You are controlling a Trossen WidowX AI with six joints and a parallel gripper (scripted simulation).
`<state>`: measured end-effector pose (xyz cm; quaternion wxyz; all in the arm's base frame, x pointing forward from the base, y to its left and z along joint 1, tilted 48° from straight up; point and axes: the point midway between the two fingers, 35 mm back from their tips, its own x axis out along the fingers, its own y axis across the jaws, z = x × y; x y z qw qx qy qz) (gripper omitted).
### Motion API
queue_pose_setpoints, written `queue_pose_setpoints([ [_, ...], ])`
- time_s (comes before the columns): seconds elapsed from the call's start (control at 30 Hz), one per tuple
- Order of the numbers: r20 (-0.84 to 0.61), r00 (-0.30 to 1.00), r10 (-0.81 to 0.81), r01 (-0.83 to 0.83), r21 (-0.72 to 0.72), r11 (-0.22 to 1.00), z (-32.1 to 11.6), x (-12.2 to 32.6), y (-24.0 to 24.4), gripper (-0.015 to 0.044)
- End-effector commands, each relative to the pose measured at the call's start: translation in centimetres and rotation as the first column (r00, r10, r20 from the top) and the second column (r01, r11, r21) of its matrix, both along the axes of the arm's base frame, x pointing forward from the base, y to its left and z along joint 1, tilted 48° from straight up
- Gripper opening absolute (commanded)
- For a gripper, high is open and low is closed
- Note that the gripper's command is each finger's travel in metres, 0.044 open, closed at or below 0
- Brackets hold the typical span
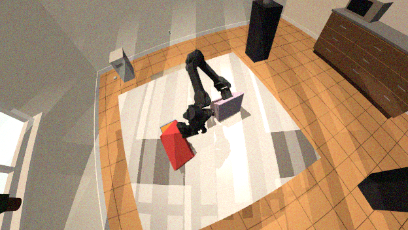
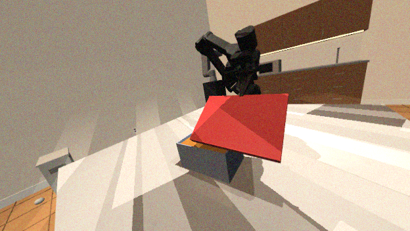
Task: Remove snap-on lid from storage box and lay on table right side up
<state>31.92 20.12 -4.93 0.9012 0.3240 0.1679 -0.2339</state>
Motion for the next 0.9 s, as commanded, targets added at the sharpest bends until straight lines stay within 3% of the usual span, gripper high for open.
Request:
queue_pose_setpoints([
  [0.0,0.010,1.000,0.000,0.000,0.010,1.000,-0.5,-0.1,1.0,0.0000],
  [0.87,0.010,1.000,0.000,0.000,0.013,1.000,-4.2,-1.4,4.4,0.0000],
])
